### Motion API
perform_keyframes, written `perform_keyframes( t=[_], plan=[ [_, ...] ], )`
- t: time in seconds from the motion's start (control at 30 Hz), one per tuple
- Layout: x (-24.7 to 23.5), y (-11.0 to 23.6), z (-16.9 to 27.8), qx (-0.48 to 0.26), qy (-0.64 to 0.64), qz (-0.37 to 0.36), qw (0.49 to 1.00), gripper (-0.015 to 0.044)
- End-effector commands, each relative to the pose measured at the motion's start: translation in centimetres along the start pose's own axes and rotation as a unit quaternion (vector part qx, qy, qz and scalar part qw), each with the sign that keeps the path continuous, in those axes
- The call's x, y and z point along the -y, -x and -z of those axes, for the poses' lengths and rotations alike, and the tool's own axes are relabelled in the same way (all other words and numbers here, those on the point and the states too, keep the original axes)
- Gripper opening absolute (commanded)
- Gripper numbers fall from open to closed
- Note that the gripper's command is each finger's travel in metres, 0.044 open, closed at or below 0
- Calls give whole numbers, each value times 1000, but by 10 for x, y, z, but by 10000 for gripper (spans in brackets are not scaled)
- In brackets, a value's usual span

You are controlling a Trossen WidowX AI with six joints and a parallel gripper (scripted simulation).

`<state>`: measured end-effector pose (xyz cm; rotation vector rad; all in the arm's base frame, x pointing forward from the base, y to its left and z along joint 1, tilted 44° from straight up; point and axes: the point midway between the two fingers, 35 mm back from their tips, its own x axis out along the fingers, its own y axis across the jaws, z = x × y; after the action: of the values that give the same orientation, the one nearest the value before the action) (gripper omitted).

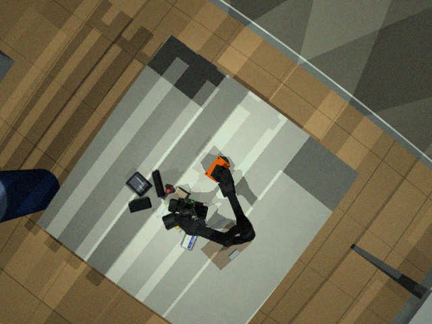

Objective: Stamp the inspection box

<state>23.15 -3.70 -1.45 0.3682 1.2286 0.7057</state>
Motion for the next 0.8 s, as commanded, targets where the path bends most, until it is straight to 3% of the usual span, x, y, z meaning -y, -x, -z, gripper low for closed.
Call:
perform_keyframes(
  t=[0.0, 0.1, 0.77],
  plan=[
    [1, 70, 0, 3, 3, 5, 1000, 252],
    [-2, 87, 2, 4, 3, 2, 1000, 252],
    [-2, 87, 1, 6, 1, 1, 1000, 252]
  ],
)
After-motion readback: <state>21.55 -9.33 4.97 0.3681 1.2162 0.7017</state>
